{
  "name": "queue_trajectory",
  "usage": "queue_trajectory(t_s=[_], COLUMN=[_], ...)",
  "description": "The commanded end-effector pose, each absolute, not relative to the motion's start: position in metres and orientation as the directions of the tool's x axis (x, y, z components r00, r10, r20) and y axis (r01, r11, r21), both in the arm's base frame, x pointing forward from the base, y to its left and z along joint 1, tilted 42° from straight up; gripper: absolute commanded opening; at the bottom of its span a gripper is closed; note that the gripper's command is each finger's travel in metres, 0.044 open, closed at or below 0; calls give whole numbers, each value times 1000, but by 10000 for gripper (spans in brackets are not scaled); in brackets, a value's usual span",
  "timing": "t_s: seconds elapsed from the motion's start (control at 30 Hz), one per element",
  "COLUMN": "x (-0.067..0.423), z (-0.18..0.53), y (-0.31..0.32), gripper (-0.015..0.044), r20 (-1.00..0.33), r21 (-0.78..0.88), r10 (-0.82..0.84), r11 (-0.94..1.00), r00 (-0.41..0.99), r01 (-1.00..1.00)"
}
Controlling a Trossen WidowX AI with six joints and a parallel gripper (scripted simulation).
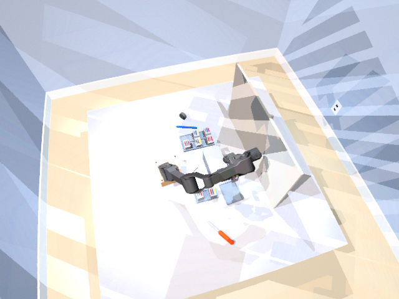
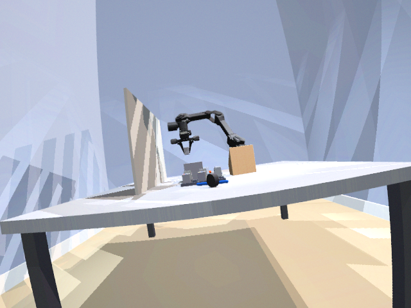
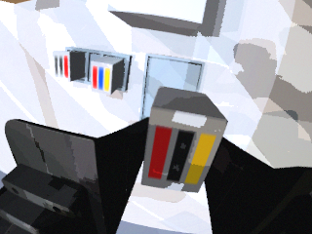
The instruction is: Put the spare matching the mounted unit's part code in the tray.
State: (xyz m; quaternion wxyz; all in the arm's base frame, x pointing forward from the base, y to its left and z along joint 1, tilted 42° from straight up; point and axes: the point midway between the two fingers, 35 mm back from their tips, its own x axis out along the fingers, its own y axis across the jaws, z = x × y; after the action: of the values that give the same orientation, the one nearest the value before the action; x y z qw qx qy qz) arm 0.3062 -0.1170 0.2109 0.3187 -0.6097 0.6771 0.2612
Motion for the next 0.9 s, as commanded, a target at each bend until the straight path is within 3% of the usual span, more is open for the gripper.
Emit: queue_trajectory(t_s=[0.0, 0.87], x=[300, 304], z=[223, 209], y=[-127, -140], gripper=[0, 0], r20=[-739, -742], r21=[-41, -41], r10=[-672, -669], r11=[117, 118], r00=[-49, -49], r01=[-992, -992])
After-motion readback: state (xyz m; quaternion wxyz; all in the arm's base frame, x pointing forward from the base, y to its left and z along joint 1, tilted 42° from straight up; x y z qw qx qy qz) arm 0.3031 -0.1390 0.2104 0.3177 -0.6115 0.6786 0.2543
